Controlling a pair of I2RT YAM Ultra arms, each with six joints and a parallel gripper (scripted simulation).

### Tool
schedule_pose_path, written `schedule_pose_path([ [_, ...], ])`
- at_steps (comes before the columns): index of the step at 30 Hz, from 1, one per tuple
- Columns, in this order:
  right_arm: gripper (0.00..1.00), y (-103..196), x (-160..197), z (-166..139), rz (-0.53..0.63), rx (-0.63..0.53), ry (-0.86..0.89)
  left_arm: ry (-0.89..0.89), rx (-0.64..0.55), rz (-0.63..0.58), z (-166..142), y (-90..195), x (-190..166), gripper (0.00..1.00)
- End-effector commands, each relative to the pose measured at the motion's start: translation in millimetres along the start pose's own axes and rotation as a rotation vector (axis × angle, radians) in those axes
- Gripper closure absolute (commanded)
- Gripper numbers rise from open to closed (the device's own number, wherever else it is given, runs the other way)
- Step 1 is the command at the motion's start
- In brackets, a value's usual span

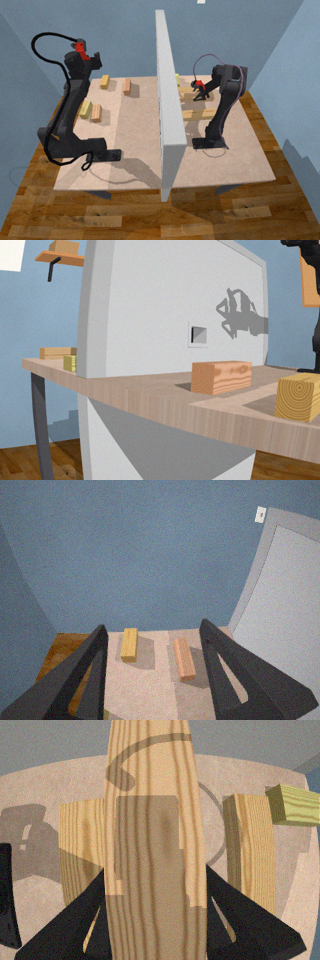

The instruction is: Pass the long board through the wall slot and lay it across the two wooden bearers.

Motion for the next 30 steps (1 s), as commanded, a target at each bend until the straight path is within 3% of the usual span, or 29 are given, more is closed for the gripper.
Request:
schedule_pose_path([
  [1,1.0,22.9,3.2,18.5,-0.052,-0.066,0.035,0.007,-0.071,0.016,21.5,11.1,2.4,0.25],
  [3,1.0,12.4,-4.2,1.9,-0.001,-0.077,-0.016,0.007,-0.071,0.016,21.5,11.1,2.4,0.25],
  [17,1.0,26.5,-3.1,-10.6,-0.001,-0.076,-0.016,0.007,-0.071,0.016,21.5,11.1,2.4,0.25],
  [22,1.0,37.8,0.7,0.9,-0.051,-0.061,0.02,0.007,-0.071,0.016,21.5,11.1,2.4,0.25],
  [26,1.0,21.8,3.2,-1.9,-0.059,-0.001,-0.039,0.007,-0.071,0.016,21.5,11.1,2.4,0.25],
  [30,1.0,24.3,0.8,3.5,-0.125,0.079,-0.076,0.007,-0.071,0.016,21.5,11.1,2.4,0.25],
])
Point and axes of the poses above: on each arm, the point where the finger pads meet when closed, its own y axis back along the fingers, its own x axis across the jaws, z = x × y, the point moved 10 cm from there along y, back along the fingers, and after that the axes turned 7 degrees about -y, right-handed, at the moved point
